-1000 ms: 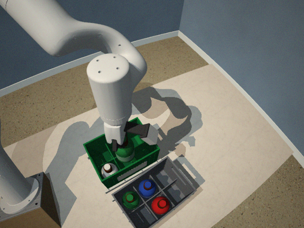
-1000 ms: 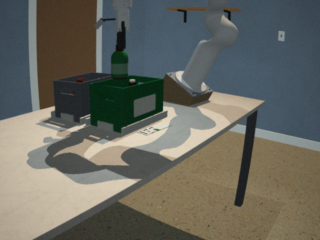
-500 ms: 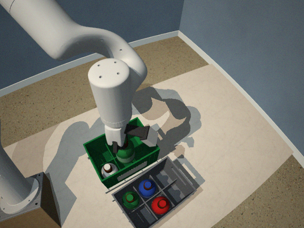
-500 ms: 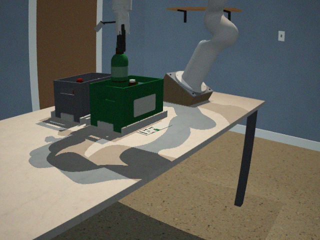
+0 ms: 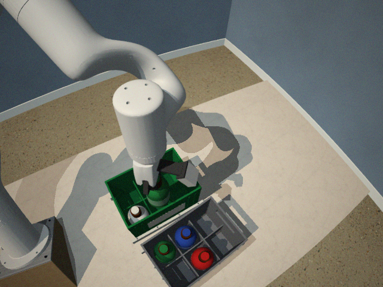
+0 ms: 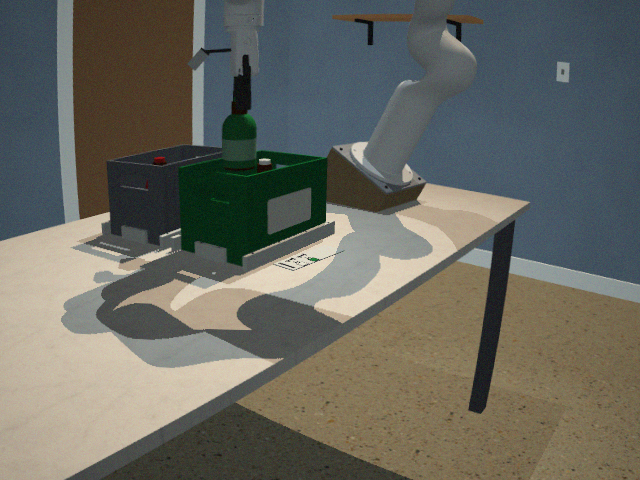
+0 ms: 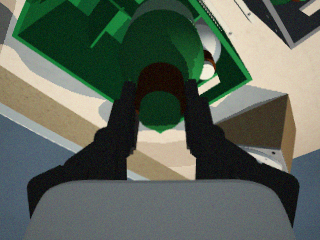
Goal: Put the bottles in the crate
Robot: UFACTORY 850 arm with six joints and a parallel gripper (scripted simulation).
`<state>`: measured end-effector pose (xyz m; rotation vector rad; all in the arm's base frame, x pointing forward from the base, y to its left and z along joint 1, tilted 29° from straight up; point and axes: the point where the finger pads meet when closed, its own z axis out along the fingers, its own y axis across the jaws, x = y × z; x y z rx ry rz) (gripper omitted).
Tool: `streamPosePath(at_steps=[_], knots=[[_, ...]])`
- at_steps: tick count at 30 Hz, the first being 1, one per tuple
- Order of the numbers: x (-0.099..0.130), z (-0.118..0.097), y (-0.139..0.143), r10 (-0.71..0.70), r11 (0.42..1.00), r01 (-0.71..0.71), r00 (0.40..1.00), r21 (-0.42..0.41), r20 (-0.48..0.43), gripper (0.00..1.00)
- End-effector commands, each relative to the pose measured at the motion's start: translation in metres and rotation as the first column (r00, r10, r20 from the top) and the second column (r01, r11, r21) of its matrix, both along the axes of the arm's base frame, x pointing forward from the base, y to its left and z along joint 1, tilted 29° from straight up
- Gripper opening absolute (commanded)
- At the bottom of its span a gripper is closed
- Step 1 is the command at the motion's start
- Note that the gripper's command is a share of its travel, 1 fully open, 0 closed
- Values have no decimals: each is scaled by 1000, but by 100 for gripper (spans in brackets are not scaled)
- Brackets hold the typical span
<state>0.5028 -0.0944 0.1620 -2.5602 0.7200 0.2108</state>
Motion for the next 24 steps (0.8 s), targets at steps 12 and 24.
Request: streamPosePath(at_steps=[12, 24], knots=[[0, -12, 6, 0, 1000, 0, 1000, -1, 2, 0], [0, -21, 11, 0, 1000, 1, 1000, -1, 2, 0]])
